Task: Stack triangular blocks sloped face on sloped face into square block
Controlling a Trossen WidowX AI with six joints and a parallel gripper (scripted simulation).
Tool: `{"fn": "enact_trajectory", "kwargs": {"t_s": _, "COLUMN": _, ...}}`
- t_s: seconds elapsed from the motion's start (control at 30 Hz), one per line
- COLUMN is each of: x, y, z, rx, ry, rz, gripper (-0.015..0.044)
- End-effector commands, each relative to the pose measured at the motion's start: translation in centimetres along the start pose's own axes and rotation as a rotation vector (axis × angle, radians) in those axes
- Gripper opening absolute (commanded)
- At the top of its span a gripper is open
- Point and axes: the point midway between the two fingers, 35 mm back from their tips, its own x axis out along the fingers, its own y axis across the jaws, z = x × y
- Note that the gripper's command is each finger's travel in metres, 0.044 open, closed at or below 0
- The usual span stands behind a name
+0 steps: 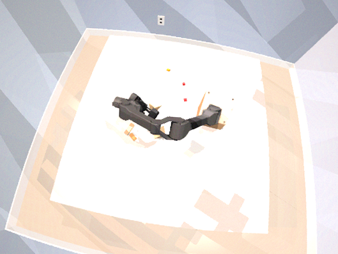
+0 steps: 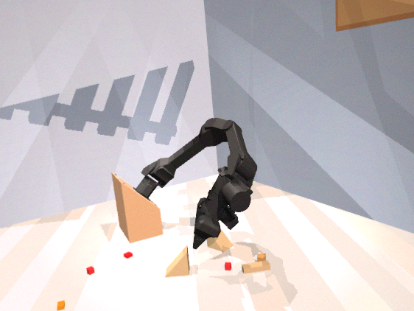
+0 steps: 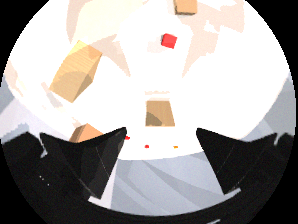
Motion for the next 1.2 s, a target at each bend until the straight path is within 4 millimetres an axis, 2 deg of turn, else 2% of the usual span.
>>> {"fn": "enact_trajectory", "kwargs": {"t_s": 0.0, "x": 0.7, "y": 0.0, "z": 0.0, "rx": -0.006, "ry": 0.006, "rz": 0.003, "gripper": 0.044}}
{"fn": "enact_trajectory", "kwargs": {"t_s": 1.17, "x": 6.5, "y": -0.2, "z": -0.1, "rx": -0.005, "ry": 0.005, "rz": 0.005, "gripper": 0.044}}
